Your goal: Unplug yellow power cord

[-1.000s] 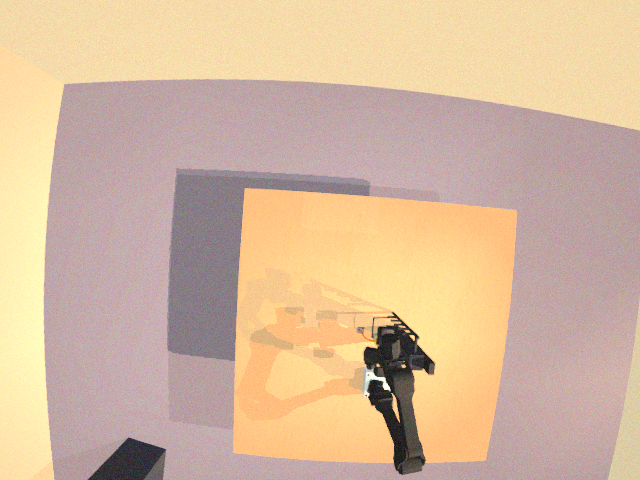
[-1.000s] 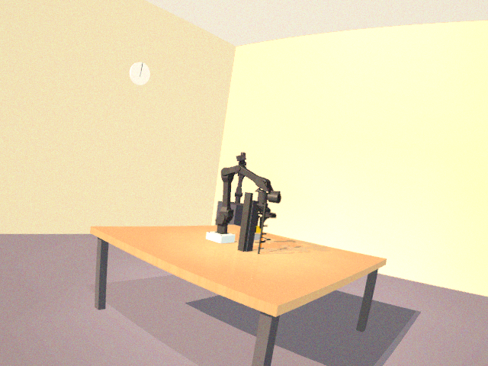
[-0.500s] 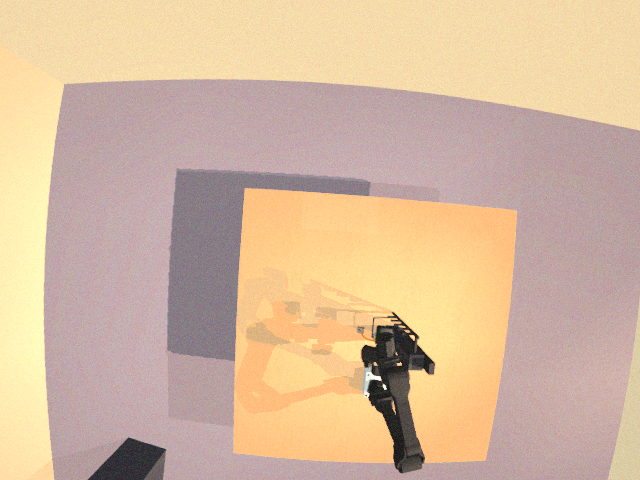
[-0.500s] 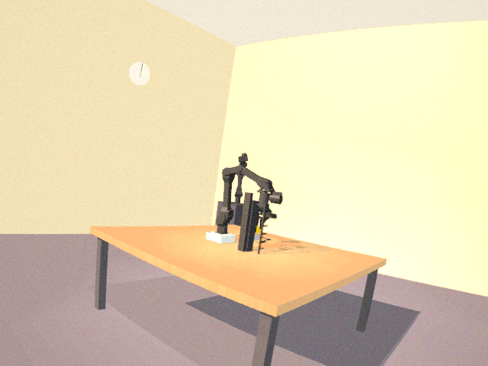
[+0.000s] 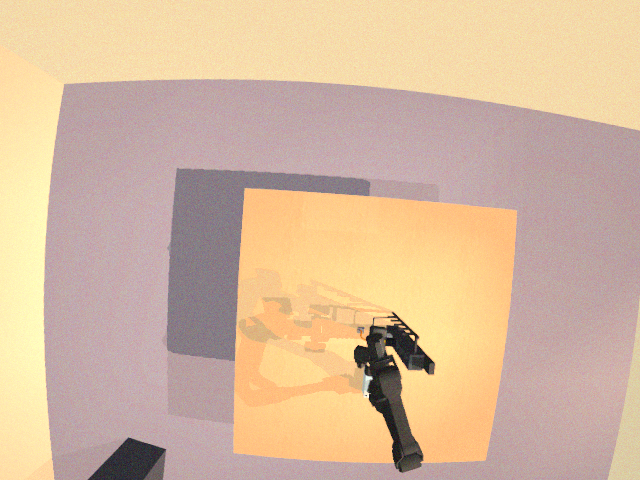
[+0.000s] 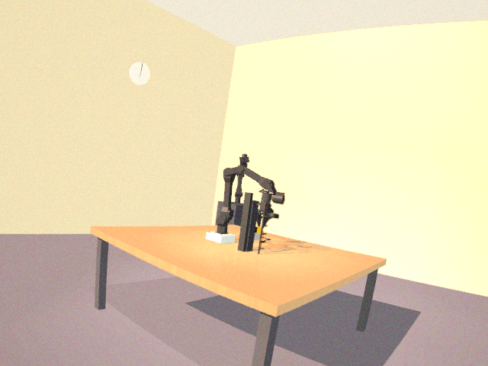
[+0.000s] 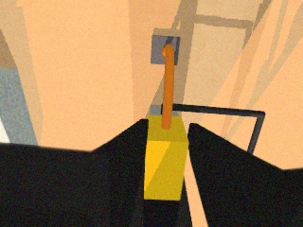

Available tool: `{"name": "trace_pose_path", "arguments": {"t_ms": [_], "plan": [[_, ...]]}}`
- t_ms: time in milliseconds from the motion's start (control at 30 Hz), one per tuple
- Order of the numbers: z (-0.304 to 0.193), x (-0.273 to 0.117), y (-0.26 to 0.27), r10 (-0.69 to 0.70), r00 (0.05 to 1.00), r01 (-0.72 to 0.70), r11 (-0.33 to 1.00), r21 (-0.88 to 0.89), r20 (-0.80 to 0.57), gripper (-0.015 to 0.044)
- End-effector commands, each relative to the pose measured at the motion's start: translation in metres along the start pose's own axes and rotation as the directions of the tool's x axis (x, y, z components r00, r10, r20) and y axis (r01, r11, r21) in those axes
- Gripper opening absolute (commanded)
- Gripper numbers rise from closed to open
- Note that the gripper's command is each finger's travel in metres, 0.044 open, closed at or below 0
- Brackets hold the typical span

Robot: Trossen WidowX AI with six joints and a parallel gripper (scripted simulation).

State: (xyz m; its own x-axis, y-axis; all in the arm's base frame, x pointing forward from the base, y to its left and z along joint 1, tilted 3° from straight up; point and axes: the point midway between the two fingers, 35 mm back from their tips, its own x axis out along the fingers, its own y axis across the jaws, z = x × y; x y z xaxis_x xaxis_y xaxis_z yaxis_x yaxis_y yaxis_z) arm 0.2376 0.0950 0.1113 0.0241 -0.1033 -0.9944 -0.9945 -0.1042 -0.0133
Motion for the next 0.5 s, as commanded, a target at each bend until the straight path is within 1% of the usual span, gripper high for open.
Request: {"name": "trace_pose_path", "arguments": {"t_ms": [0, 133, 267, 467], "plan": [[0.030, -0.008, 0.003, -0.003, 0.997, 0.005, 0.999, -0.036, 0.073, 0.0000], [0.036, -0.009, 0.005, -0.002, 0.997, 0.005, 0.999, -0.036, 0.074, 0.0000], [0.026, -0.005, 0.005, -0.002, 0.997, 0.004, 0.999, -0.037, 0.072, 0.0105], [0.026, -0.005, 0.005, -0.002, 0.997, 0.004, 0.999, -0.037, 0.072, 0.0263]]}}
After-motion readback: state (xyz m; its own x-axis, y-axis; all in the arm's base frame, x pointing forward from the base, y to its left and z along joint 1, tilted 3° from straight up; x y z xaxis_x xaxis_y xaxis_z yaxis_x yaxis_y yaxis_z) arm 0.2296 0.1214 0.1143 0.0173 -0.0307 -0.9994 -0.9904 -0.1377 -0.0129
